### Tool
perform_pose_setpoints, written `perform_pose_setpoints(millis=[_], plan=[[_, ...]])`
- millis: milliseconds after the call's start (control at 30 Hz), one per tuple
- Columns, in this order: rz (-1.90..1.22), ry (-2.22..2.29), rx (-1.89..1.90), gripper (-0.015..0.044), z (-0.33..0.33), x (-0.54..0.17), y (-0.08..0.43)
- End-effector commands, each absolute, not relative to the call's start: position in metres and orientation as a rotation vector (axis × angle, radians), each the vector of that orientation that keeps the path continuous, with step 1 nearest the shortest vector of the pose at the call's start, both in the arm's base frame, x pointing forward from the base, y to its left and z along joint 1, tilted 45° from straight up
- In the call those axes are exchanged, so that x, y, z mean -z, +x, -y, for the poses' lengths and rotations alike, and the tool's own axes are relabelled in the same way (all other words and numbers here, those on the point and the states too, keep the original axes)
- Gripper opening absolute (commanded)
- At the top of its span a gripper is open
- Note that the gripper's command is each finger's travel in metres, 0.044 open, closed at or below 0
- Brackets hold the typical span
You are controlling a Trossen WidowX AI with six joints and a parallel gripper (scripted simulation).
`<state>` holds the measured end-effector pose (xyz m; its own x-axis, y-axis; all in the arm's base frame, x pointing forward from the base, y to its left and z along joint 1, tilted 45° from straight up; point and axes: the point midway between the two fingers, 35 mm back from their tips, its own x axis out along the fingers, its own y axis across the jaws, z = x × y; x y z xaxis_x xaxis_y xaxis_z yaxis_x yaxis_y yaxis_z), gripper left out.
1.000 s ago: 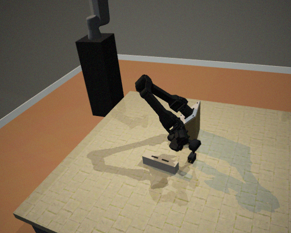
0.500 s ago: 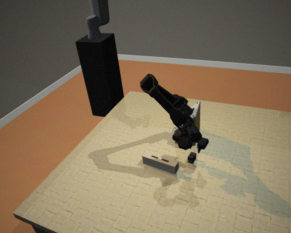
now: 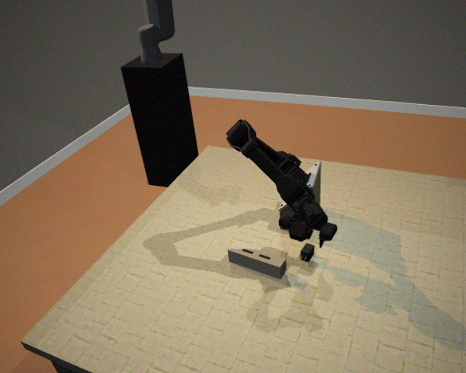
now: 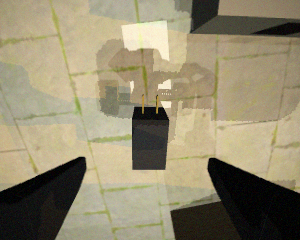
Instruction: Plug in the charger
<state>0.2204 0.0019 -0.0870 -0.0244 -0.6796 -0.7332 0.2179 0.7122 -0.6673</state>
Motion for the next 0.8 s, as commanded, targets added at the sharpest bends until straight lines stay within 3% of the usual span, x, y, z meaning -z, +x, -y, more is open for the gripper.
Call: perform_pose_setpoints(millis=[0, 767], plan=[[-1.426, -0.42, 0.751, 0.044, 0.003, 0.09, 0.219], [-1.426, -0.421, 0.751, 0.044, 0.027, 0.115, 0.222]])
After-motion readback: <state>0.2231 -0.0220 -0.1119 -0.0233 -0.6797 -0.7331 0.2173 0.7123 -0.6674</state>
